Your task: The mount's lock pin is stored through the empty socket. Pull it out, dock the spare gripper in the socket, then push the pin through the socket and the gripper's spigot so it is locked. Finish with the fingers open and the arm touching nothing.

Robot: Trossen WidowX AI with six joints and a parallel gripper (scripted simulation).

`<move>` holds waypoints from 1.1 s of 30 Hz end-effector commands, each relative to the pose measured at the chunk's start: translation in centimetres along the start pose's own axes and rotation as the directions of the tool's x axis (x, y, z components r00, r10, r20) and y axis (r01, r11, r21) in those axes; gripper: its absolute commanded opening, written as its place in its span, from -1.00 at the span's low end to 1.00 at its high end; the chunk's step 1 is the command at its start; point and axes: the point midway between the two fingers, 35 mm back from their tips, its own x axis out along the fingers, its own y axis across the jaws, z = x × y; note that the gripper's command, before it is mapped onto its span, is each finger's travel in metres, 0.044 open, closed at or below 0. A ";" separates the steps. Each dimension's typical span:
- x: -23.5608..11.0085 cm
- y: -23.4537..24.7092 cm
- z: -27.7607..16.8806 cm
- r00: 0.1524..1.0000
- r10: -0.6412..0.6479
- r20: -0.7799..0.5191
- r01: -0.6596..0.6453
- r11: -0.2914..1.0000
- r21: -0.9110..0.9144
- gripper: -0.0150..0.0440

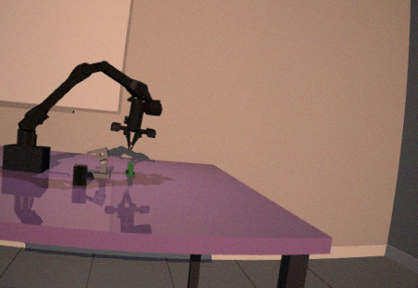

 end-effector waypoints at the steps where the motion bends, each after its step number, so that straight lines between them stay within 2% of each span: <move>1: 0.4 -0.3 0.1 1.000 -0.004 0.002 0.004 1.000 -0.008 -0.49; 33: 5.0 -0.7 -0.6 1.000 0.008 -0.003 -0.008 1.000 -0.007 -0.49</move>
